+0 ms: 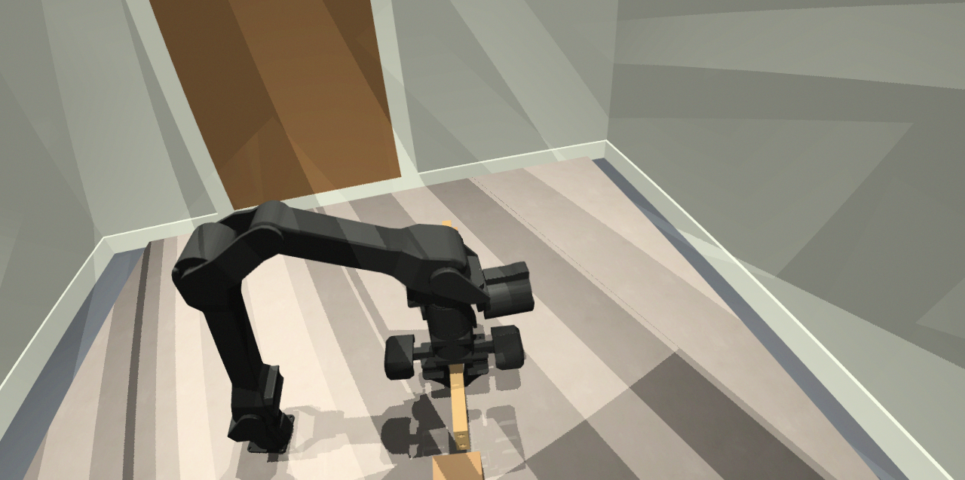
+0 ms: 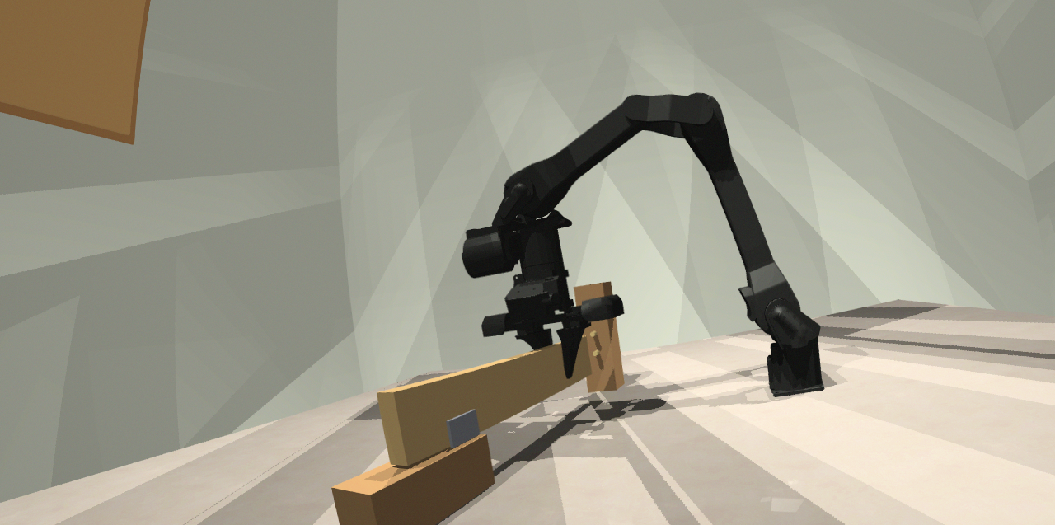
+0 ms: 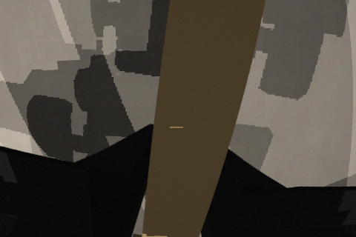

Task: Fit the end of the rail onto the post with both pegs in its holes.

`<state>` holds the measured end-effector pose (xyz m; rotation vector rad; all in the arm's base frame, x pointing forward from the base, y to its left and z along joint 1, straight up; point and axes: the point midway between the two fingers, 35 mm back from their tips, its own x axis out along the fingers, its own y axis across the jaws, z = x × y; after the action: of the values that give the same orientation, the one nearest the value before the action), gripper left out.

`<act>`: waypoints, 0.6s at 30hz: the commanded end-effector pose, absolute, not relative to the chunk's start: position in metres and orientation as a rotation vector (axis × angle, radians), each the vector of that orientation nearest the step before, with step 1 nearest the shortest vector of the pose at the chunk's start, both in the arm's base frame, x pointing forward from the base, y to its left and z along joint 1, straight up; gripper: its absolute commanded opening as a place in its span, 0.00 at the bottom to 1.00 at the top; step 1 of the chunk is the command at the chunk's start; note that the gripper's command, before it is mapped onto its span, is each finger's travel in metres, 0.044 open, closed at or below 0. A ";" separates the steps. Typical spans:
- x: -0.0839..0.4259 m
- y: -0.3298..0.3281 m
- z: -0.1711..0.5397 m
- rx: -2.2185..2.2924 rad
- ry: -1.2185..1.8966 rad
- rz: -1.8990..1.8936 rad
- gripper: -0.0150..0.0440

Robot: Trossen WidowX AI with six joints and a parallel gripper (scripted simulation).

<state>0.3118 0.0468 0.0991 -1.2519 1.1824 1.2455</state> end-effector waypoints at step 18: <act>0.314 0.048 0.115 -1.257 1.160 1.233 0.25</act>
<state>0.3115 0.0468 0.1078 -1.2521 1.1820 1.2451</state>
